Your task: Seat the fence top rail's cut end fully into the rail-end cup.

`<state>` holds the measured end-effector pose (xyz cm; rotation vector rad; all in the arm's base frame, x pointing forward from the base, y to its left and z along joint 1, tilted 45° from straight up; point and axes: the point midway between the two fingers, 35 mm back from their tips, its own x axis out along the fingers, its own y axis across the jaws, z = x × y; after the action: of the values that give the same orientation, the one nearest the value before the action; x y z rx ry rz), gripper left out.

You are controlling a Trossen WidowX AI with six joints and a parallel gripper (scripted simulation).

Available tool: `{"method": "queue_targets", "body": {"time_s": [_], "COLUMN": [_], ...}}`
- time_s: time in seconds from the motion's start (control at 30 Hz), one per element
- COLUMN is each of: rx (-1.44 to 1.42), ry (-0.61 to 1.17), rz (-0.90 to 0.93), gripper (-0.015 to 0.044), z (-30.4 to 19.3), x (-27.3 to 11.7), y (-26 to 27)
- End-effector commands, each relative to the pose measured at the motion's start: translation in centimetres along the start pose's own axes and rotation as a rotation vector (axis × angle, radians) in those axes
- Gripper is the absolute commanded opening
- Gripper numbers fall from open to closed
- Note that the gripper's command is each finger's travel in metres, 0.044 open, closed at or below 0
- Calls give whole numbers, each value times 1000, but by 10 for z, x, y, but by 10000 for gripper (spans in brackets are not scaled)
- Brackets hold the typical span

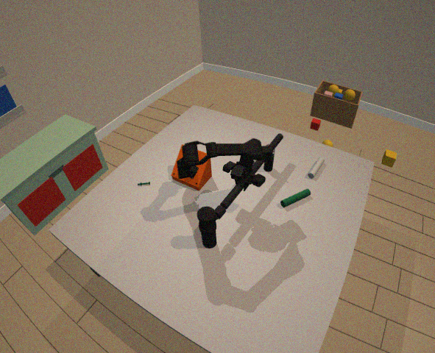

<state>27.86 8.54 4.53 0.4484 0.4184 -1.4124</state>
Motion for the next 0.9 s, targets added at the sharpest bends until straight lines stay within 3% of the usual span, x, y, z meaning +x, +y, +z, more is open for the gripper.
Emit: {"method": "queue_targets", "body": {"time_s": [0.0, 0.87], "rx": [1, 0], "ry": [-5, 3], "rz": [4, -2], "gripper": [0, 0], "z": [1, 3], "x": [-1, -7], "y": [1, 3]}}
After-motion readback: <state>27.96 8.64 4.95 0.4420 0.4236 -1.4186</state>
